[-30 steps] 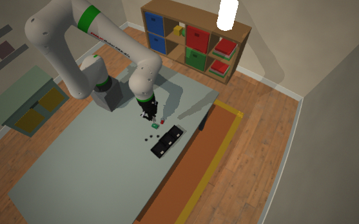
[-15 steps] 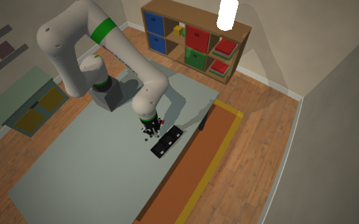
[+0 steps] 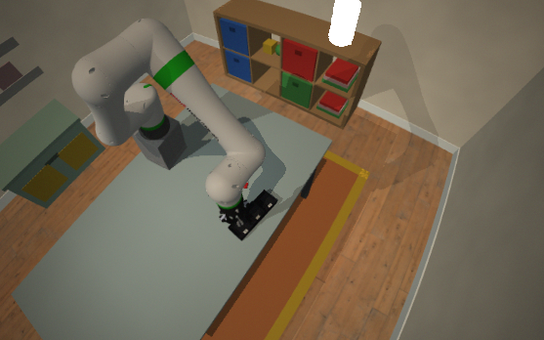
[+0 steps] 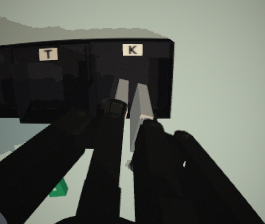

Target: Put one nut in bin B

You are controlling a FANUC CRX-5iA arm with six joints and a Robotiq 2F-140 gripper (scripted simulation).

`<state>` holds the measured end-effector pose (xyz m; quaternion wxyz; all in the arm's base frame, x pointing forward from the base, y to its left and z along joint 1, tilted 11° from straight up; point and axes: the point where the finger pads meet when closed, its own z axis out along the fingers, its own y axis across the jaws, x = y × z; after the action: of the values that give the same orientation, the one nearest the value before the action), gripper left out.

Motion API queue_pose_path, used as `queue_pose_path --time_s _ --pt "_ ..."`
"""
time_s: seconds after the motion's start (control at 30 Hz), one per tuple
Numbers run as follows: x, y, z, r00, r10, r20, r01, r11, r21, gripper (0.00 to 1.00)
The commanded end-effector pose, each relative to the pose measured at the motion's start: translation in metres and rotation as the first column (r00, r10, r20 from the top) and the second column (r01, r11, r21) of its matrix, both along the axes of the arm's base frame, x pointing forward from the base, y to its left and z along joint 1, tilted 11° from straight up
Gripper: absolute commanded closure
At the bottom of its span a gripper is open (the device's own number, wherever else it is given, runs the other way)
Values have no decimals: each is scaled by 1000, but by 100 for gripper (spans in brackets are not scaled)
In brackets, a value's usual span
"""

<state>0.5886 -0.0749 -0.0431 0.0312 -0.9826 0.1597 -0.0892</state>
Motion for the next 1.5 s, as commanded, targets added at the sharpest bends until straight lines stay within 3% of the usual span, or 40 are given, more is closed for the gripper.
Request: queue_pose_path --time_s 0.0,0.77,1.47 --pt "2 0 -3 1000 0 -1 0 1000 1 95" --pt "12 2 -58 1000 0 -1 0 1000 1 95" --pt "12 2 -59 1000 0 -1 0 1000 1 95"
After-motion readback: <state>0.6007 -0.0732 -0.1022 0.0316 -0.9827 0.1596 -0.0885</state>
